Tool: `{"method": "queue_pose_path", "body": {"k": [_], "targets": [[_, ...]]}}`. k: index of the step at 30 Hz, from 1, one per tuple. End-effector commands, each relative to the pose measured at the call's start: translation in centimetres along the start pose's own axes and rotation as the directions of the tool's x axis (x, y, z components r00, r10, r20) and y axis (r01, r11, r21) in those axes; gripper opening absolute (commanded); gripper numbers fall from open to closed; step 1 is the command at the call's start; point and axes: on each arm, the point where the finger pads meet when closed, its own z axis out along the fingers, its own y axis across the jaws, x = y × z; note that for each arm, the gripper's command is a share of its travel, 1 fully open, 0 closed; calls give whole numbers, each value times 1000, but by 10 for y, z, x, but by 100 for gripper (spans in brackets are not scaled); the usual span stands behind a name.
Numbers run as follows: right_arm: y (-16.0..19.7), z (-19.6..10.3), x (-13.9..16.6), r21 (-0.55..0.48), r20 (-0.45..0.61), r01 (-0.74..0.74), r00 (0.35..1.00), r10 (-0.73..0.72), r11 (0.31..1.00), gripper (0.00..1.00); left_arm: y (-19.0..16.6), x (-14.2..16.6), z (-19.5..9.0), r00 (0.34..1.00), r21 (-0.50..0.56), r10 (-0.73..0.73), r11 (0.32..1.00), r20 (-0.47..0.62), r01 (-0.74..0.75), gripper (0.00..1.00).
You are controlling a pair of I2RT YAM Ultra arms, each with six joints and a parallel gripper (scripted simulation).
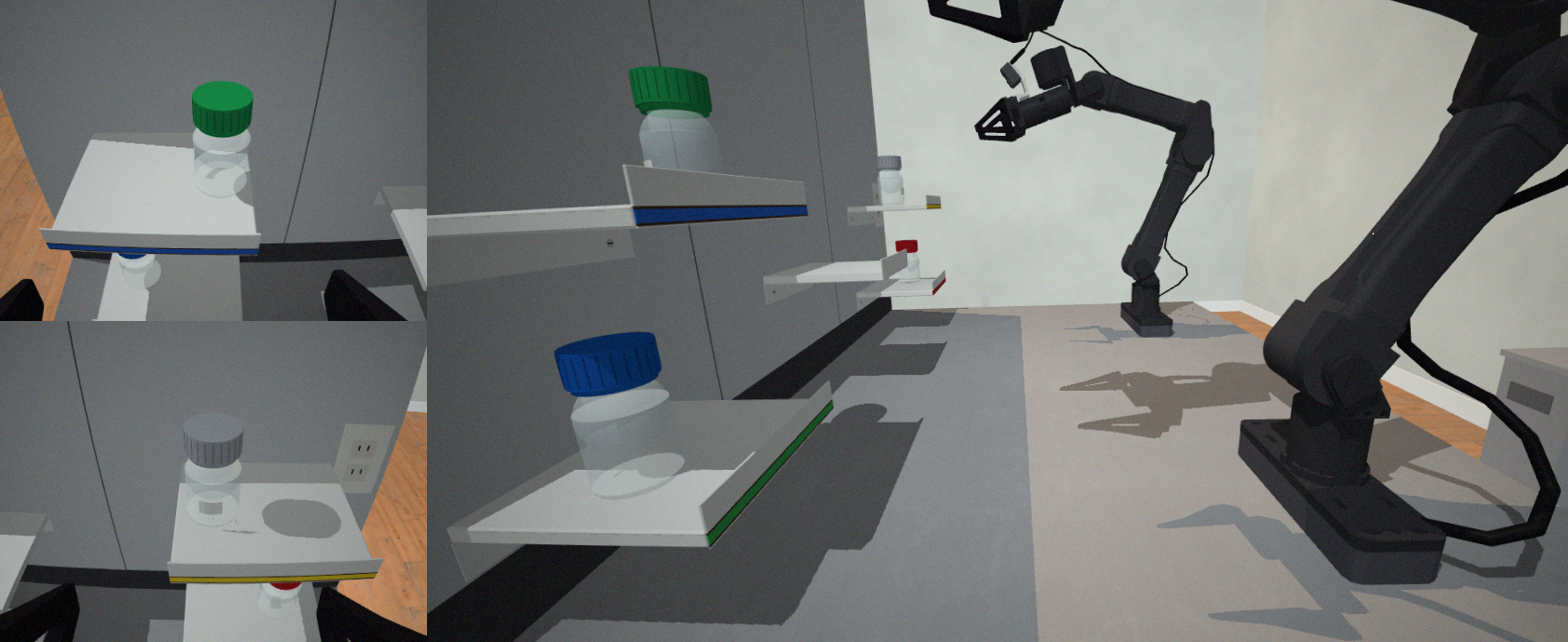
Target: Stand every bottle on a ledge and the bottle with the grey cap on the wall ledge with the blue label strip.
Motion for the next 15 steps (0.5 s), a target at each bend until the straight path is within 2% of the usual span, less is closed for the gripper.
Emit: {"method": "queue_pose_path", "body": {"k": [1,6,7,8,9,11,15], "targets": [[-1,-2,-1,2,-8,-3,1000,3,1000,100,-2,-9,-3,1000,4,1,1000,16,-1,100],[-1,-2,-1,2,-8,-3,1000,3,1000,100,-2,-9,-3,1000,4,1,1000,16,-1,100],[0,0,-6,-4,3,-5,1000,5,1000,94,-2,-9,-3,1000,4,1,1000,16,-1,100],[-3,2,-5,2,9,-6,1000,6,1000,94,-2,-9,-3,1000,4,1,1000,16,-1,100],[-3,4,-13,2,43,-2,999,2,1000,94,-2,-9,-3,1000,4,1,1000,16,-1,100],[-3,4,-13,2,43,-2,999,2,1000,94,-2,-9,-3,1000,4,1,1000,16,-1,100],[-3,20,-29,5,148,11,989,-11,1000,94,-2,-9,-3,1000,4,1,1000,16,-1,100]]}}
